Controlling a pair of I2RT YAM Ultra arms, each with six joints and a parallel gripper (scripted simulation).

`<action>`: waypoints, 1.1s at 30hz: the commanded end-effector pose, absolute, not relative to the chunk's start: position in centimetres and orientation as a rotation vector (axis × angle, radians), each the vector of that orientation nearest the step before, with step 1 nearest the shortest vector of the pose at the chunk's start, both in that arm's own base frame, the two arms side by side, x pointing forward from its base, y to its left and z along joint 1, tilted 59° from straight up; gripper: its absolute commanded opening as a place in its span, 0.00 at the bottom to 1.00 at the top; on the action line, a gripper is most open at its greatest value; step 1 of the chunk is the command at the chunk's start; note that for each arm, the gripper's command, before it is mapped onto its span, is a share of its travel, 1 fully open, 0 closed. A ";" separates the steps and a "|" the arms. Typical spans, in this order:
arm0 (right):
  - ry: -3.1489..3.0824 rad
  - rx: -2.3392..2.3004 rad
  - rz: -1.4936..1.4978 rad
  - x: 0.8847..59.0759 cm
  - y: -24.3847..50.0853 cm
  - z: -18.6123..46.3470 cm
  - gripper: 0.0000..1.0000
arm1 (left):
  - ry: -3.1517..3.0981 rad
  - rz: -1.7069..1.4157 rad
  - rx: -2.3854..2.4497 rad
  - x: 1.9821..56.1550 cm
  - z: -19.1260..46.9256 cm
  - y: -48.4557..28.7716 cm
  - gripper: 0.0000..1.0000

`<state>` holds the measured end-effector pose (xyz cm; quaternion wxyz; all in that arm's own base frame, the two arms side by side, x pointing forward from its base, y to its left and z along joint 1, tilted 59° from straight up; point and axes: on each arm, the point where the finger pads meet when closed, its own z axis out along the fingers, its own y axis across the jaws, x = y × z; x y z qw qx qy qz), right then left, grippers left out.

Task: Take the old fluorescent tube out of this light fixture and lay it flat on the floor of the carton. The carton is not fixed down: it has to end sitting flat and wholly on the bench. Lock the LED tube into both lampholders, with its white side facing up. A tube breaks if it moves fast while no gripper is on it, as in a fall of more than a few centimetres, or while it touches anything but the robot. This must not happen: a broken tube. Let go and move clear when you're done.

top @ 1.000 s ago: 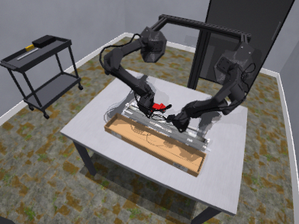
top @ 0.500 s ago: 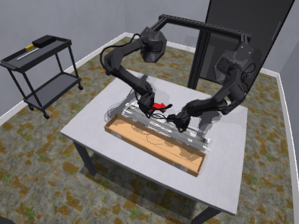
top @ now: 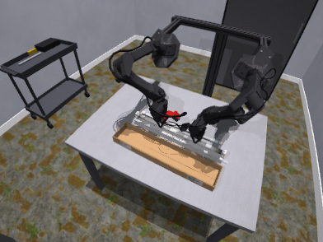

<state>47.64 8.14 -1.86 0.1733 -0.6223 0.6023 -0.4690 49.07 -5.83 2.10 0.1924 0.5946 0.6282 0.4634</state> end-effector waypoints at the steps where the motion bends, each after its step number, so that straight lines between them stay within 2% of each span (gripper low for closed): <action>1: 1.652 -1.819 -1.352 46.2 9.0 -3.5 0.11 | 1.715 1.331 1.729 47.6 0.7 -6.7 0.11; 33: 1.488 -1.764 -1.450 45.6 8.5 -4.6 0.11 | 1.558 1.435 1.672 47.0 -0.5 -6.1 0.11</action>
